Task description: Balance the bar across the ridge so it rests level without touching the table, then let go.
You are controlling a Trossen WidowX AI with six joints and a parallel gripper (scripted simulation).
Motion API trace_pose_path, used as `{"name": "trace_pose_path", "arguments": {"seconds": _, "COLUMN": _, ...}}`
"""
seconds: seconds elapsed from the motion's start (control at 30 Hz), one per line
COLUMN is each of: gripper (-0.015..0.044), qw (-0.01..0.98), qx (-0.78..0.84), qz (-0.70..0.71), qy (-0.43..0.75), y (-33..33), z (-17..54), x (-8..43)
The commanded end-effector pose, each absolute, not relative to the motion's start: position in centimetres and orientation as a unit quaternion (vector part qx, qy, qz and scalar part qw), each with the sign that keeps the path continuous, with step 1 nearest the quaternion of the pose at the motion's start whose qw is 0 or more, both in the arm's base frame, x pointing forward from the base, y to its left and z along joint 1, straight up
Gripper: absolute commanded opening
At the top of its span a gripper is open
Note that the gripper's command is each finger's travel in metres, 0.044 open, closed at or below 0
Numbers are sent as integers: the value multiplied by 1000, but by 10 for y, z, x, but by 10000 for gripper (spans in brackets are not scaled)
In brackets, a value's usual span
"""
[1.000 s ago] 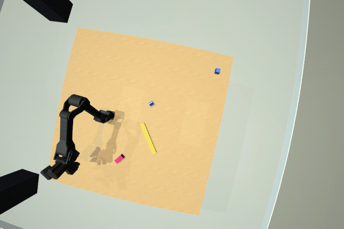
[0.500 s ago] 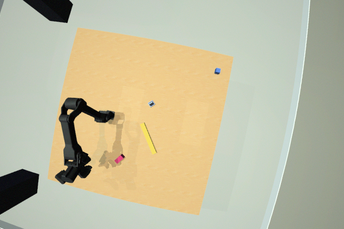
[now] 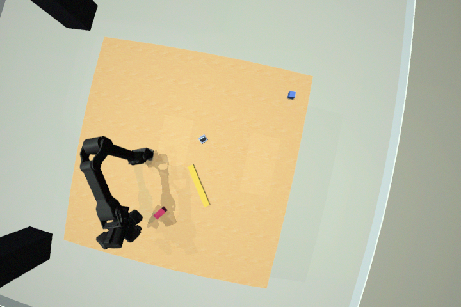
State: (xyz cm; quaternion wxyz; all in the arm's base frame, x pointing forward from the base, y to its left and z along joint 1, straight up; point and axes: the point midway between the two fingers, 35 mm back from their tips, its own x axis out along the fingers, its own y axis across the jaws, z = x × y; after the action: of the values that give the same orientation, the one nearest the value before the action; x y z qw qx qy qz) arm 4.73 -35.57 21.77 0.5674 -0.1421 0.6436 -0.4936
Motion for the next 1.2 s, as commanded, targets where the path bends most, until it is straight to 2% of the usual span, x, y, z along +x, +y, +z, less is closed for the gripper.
{"name": "trace_pose_path", "arguments": {"seconds": 0.0, "gripper": 315, "qw": 593, "qx": -131, "qz": -484, "qy": 630, "y": -354, "z": 212, "x": 68}}
{"name": "trace_pose_path", "arguments": {"seconds": 0.67, "gripper": 315, "qw": 707, "qx": -31, "qz": -409, "qy": 576, "y": -308, "z": 176, "x": 184}}
{"name": "trace_pose_path", "arguments": {"seconds": 1.17, "gripper": 315, "qw": 737, "qx": 112, "qz": -358, "qy": 562, "y": -239, "z": 149, "x": 256}}
